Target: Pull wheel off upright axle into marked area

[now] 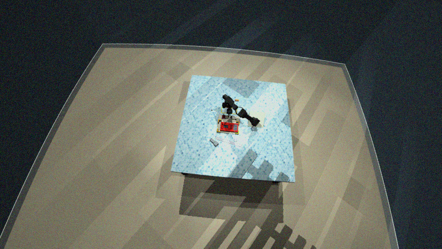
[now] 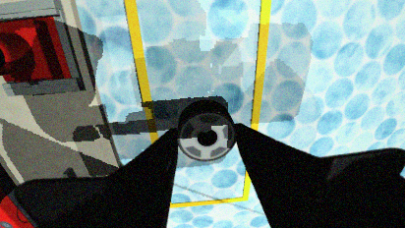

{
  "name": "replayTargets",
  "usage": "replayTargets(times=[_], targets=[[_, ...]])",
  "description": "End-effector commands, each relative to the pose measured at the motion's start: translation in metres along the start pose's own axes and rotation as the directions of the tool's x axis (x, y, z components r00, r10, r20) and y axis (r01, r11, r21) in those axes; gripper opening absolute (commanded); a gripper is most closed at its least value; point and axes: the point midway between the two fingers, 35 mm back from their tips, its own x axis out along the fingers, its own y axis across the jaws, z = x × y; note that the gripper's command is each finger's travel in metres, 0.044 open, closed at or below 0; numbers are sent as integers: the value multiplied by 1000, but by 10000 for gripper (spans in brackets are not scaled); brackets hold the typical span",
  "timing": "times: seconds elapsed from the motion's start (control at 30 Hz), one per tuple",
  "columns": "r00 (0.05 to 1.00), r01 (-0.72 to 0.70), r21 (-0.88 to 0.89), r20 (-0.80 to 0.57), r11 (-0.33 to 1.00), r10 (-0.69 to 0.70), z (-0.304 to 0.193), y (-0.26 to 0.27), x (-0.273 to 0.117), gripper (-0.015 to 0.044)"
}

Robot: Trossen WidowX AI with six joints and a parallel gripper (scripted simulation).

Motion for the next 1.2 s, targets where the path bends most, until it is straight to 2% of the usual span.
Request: replayTargets(times=[0.0,0.17,0.4,0.5,0.57,0.67,0.7,0.83,1.17], targets=[[1000,-1,-1,-2,1000,1,0,0,0,157],[1000,-1,-1,-1,1000,1,0,0,-2,289],[1000,1,4,5,1000,-1,0,0,-58,300],[1000,1,4,5,1000,-1,0,0,-60,300],[1000,3,10,12,1000,-3,-5,1,-57,352],[1000,4,10,8,1000,-4,-34,12,-79,431],[1000,4,10,7,1000,-4,-45,17,-85,440],[1000,0,8,1,1000,0,-80,33,-104,440],[1000,0,8,1,1000,0,-82,34,-104,440]])
